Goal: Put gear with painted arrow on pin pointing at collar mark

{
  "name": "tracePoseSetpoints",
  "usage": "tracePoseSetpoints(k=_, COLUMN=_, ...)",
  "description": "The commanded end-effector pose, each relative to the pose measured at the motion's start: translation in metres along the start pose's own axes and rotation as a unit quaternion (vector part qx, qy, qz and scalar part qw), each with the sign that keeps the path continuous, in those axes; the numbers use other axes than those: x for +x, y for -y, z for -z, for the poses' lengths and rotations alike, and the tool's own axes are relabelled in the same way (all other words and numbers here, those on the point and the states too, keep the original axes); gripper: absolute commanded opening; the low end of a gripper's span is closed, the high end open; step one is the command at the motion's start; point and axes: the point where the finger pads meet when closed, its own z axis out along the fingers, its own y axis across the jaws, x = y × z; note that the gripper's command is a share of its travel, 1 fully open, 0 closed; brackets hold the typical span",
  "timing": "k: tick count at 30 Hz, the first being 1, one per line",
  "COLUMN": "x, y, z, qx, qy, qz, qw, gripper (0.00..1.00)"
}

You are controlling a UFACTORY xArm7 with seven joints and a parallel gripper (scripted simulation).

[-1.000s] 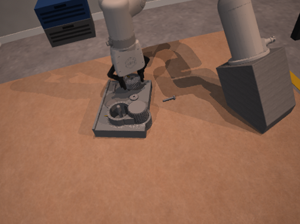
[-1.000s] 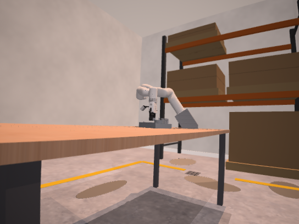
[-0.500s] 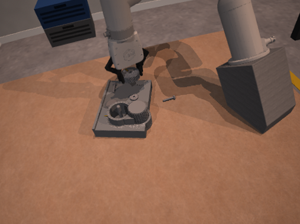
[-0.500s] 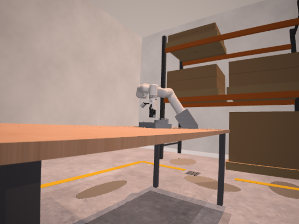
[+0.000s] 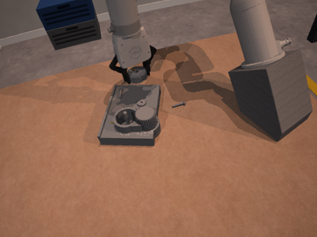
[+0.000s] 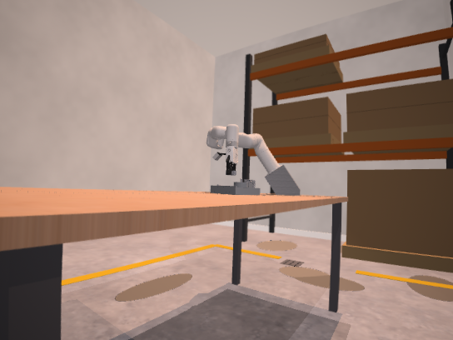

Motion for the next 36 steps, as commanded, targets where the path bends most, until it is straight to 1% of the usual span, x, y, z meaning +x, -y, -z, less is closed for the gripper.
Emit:
tracePoseSetpoints(k=1, x=0.000, y=0.001, z=0.003, qx=0.002, qy=0.000, qz=0.000, qw=1.000, gripper=0.00)
tracePoseSetpoints(k=19, x=-0.001, y=0.003, z=0.004, qx=0.002, qy=0.000, qz=0.000, qw=1.000, gripper=0.00)
tracePoseSetpoints(k=22, x=-0.017, y=0.019, z=0.003, qx=0.001, qy=0.008, qz=0.001, qw=1.000, gripper=0.00)
tracePoseSetpoints(k=24, x=-0.017, y=0.019, z=0.003, qx=0.001, qy=0.008, qz=0.001, qw=1.000, gripper=0.00)
tracePoseSetpoints(k=27, x=-0.047, y=0.049, z=0.003, qx=-0.001, qy=0.013, qz=0.003, qw=1.000, gripper=0.00)
tracePoseSetpoints(k=29, x=-0.068, y=0.069, z=0.003, qx=-0.001, qy=0.009, qz=0.003, qw=1.000, gripper=0.00)
tracePoseSetpoints(k=31, x=-0.084, y=0.083, z=0.003, qx=0.000, qy=0.003, qz=0.002, qw=1.000, gripper=0.00)
tracePoseSetpoints(k=33, x=-0.092, y=0.091, z=0.004, qx=0.001, qy=-0.001, qz=0.001, qw=1.000, gripper=0.00)
tracePoseSetpoints(k=36, x=-0.095, y=0.095, z=0.004, qx=0.002, qy=0.000, qz=0.003, qw=1.000, gripper=0.00)
